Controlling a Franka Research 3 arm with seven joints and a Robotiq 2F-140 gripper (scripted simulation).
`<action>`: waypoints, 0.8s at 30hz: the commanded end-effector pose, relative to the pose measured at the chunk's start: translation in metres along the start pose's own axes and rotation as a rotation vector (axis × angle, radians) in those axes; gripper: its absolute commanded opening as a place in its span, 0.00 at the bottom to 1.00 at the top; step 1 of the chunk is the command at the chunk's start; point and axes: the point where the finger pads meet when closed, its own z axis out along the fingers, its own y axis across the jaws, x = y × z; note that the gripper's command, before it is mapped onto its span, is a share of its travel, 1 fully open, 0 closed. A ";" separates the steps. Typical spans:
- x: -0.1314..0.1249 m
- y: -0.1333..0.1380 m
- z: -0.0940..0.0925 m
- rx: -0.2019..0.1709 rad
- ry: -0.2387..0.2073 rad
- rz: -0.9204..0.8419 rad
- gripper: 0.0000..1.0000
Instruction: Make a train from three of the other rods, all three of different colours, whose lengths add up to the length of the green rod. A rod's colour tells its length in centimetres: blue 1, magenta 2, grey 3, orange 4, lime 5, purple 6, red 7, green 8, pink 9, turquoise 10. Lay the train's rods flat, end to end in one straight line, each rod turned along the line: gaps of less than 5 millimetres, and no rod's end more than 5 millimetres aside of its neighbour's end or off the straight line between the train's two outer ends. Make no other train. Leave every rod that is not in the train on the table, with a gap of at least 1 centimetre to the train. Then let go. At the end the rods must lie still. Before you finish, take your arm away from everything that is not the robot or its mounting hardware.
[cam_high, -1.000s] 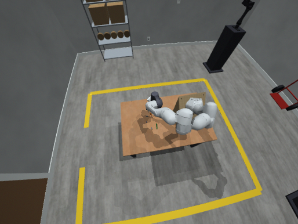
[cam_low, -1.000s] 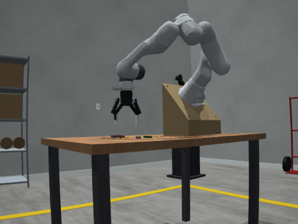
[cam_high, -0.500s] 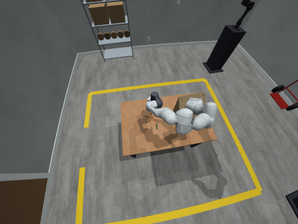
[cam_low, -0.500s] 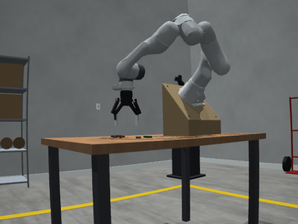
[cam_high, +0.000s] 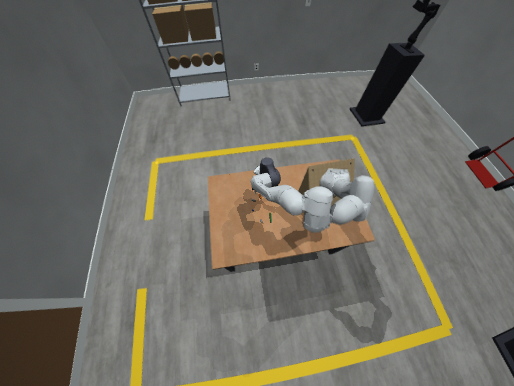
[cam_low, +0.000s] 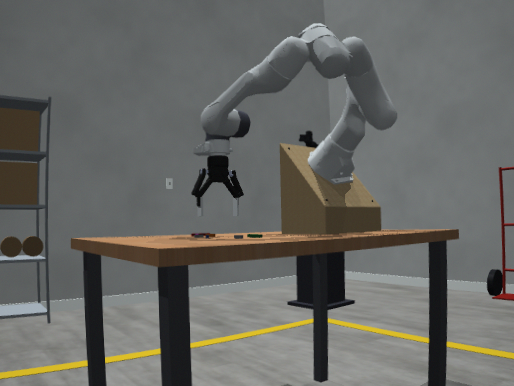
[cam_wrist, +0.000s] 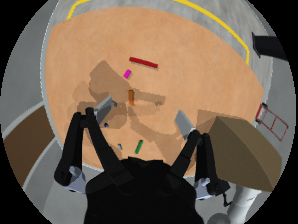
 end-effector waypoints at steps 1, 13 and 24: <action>0.001 0.001 0.001 0.001 0.001 -0.004 1.00; 0.001 0.001 0.001 0.001 0.001 -0.004 1.00; -0.008 -0.009 0.000 0.000 -0.001 -0.088 1.00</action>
